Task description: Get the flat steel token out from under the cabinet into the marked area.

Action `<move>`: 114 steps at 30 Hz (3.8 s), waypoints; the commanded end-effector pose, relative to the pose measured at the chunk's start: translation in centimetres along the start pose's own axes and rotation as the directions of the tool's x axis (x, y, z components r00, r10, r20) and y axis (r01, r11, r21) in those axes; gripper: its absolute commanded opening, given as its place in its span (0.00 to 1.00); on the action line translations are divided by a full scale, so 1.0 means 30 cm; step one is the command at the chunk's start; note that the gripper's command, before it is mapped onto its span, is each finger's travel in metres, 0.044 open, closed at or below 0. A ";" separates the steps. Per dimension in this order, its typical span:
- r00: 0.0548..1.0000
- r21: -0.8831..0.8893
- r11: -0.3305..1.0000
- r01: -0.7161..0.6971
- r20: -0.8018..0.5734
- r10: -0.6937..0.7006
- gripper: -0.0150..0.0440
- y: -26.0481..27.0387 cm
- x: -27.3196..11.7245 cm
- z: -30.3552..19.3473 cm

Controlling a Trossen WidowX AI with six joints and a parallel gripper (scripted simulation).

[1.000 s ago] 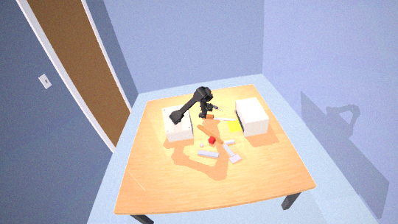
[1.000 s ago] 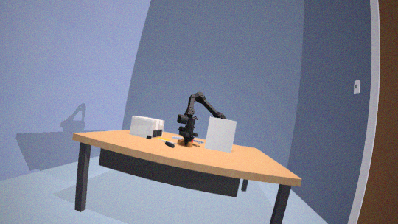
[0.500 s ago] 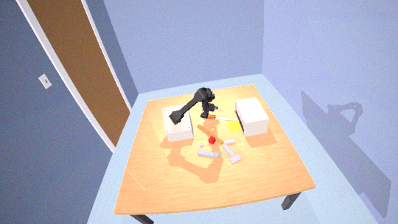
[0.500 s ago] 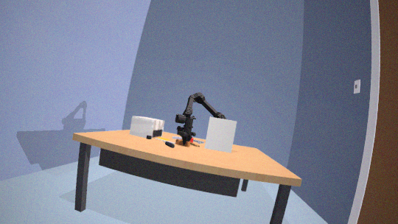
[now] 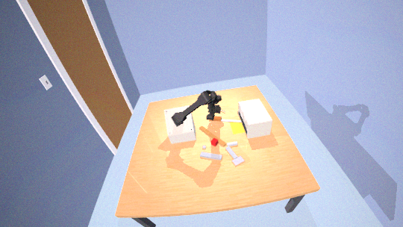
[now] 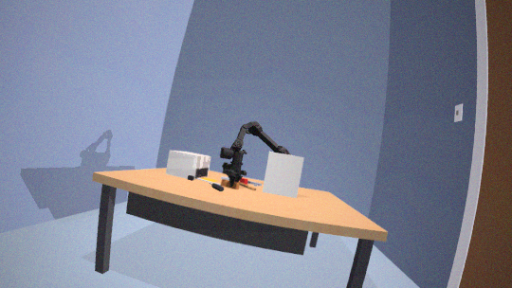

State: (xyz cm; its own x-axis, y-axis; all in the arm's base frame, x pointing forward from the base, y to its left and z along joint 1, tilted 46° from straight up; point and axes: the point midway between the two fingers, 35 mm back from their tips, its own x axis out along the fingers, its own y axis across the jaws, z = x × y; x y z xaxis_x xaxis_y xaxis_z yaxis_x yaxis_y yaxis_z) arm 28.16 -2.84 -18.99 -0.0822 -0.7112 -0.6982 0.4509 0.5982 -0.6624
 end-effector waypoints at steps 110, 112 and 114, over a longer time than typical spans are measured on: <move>1.000 0.009 1.000 0.000 0.006 0.000 0.25 -0.018 0.000 0.477; 1.000 0.009 1.000 0.000 0.006 0.000 0.25 -0.026 0.000 0.478; 1.000 0.009 1.000 0.000 0.006 0.000 0.25 -0.033 0.000 0.478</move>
State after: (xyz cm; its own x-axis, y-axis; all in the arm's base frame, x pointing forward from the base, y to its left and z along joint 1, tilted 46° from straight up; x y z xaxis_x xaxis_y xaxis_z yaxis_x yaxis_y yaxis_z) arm 40.61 -8.20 -14.85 -0.0765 -0.7099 -0.7002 0.4552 0.5999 -0.6579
